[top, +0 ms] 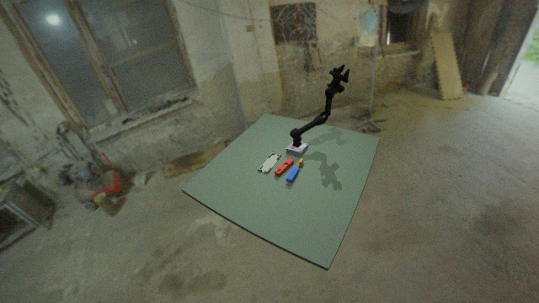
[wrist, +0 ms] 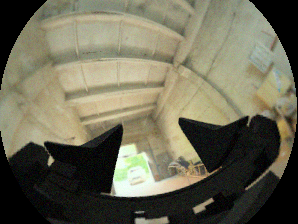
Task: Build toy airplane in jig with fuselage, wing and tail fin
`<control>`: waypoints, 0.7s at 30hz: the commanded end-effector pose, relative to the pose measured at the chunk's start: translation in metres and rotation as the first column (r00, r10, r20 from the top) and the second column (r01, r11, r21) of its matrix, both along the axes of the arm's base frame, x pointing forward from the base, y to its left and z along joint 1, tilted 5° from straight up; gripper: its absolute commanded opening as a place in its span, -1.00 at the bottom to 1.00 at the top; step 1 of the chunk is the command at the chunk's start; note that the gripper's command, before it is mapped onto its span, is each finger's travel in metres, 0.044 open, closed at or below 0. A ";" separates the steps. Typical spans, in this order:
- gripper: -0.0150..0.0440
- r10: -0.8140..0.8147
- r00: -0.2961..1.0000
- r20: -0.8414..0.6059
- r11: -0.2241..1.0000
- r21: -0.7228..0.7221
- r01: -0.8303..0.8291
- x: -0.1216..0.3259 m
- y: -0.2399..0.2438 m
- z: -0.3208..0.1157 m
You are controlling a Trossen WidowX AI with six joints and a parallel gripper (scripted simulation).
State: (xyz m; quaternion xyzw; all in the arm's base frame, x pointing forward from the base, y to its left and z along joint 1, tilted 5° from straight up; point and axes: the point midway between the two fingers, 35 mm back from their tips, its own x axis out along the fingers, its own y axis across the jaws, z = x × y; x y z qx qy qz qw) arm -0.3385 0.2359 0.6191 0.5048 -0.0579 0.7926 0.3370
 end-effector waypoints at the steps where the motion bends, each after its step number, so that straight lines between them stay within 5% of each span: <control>1: 0.95 0.000 1.000 0.000 1.000 0.000 0.000 0.000 0.000 0.000; 12: 1.00 -0.092 0.989 -0.117 0.987 0.122 0.106 0.061 -0.041 0.040; 21: 1.00 -0.186 0.914 -0.361 0.925 0.250 0.286 0.170 -0.123 0.083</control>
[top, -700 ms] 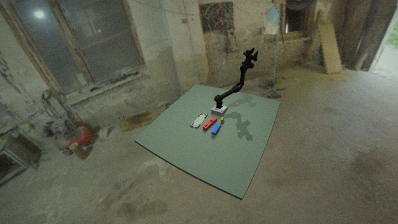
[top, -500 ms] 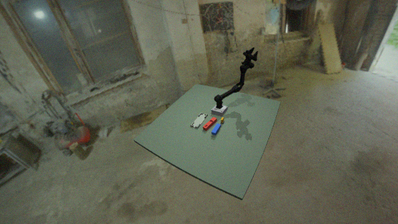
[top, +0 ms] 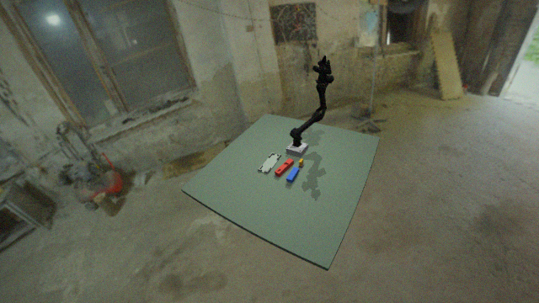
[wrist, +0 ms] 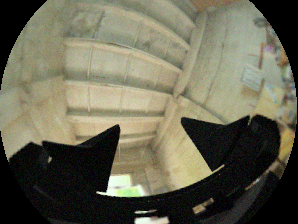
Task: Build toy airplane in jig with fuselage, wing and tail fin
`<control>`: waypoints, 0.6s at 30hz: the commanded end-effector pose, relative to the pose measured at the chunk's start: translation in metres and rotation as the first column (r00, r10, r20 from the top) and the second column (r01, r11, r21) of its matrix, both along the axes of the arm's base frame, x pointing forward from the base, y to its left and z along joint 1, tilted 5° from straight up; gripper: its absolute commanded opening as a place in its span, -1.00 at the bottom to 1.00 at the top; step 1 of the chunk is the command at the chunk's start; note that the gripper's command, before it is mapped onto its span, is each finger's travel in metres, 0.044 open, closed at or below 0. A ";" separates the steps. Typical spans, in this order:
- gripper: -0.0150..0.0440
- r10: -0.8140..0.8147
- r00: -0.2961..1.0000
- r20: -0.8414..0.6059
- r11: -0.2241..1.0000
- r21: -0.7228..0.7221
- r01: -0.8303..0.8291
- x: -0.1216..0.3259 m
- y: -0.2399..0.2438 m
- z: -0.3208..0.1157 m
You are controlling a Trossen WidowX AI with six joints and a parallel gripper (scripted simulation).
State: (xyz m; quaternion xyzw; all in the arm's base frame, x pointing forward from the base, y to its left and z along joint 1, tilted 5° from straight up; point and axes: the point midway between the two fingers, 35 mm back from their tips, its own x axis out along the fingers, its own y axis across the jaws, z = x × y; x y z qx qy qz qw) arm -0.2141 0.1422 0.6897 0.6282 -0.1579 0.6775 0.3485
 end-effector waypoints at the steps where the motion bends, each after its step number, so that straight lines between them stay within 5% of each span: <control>1: 1.00 -0.077 0.990 -0.122 0.994 0.071 0.086 0.057 -0.037 0.014; 18: 1.00 -0.347 0.753 -0.559 0.902 0.021 0.431 0.260 -0.130 -0.003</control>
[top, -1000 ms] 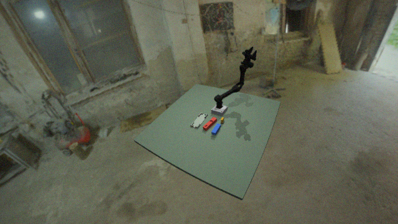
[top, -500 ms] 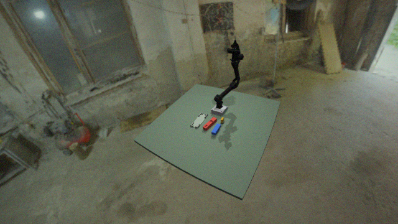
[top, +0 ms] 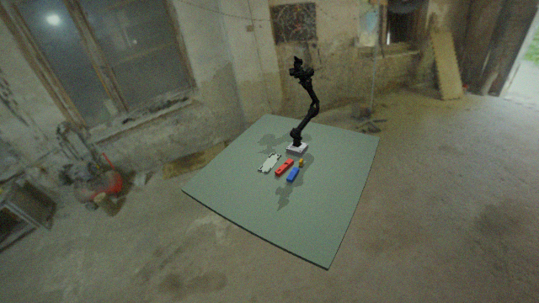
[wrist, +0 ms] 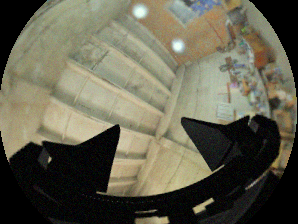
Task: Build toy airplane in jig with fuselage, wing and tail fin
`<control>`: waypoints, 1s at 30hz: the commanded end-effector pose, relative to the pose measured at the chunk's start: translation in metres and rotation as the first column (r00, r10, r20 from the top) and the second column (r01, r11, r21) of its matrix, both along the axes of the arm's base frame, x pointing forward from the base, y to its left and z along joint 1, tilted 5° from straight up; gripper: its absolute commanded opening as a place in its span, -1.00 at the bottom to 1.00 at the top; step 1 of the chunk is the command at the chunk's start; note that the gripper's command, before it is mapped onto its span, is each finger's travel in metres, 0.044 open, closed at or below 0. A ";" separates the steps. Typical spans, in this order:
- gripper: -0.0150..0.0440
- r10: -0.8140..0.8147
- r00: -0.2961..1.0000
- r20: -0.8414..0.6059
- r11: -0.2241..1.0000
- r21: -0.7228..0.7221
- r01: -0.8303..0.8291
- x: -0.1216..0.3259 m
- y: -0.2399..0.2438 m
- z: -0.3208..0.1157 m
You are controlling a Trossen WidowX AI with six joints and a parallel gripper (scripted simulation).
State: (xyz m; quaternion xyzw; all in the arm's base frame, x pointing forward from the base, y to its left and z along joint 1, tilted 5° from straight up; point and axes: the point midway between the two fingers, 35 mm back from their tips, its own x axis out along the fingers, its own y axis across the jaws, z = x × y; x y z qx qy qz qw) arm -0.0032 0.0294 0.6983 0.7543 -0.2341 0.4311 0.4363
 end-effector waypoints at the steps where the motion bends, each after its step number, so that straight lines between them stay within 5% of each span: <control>1: 1.00 -0.080 0.985 -0.156 0.997 -0.016 0.079 0.061 -0.021 -0.016; 14: 1.00 -0.292 0.736 -0.611 0.945 -0.303 0.124 0.239 -0.041 -0.122; 23: 1.00 -0.443 0.515 -0.734 0.828 -0.555 -0.079 0.320 -0.019 -0.222; 30: 1.00 -0.610 0.341 -0.716 0.603 -0.698 -0.387 0.360 0.007 -0.329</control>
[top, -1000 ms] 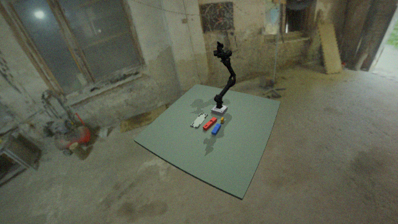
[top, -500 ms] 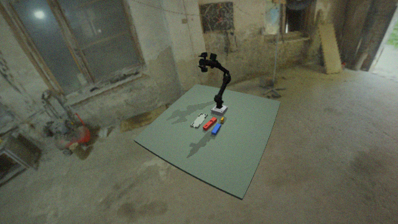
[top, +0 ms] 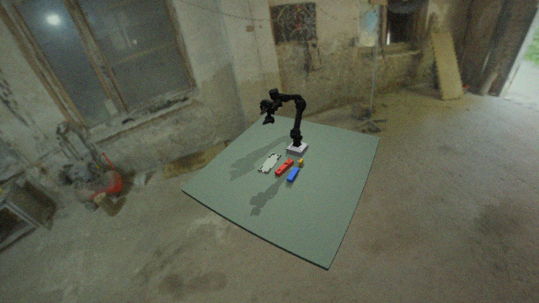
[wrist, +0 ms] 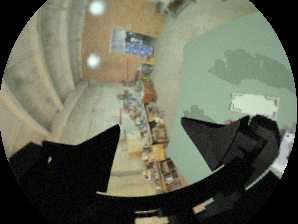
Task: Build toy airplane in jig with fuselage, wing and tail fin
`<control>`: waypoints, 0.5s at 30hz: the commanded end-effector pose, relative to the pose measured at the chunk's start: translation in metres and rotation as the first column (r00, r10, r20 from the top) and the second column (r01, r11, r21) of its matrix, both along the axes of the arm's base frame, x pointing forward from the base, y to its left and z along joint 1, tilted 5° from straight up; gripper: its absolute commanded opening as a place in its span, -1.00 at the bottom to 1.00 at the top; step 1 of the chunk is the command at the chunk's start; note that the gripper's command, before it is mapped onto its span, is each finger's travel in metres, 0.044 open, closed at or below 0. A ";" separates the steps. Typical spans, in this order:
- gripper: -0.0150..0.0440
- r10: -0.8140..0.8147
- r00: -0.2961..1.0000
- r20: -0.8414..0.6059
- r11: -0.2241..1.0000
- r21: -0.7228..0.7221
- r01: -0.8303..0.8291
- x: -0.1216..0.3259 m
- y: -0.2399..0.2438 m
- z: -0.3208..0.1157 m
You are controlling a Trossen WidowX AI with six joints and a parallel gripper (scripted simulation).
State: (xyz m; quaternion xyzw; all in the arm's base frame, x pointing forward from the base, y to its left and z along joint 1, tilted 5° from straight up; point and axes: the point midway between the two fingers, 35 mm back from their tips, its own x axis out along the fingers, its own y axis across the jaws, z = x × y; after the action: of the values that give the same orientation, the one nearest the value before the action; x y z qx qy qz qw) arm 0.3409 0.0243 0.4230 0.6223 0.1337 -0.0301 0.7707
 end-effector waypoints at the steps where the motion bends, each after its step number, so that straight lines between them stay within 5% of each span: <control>1: 1.00 0.074 0.974 -0.214 0.978 -0.174 -0.112 0.018 0.015 -0.069; 9: 1.00 0.198 0.746 -0.636 0.769 -0.371 -0.521 0.009 0.040 -0.199; 15: 1.00 0.232 0.390 -0.891 0.442 -0.261 -0.858 -0.033 0.051 -0.285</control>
State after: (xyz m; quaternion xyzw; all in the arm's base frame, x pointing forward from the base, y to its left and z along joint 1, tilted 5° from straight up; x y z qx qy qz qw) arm 0.3352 0.0711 0.1835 0.2212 0.5415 -0.0762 0.8075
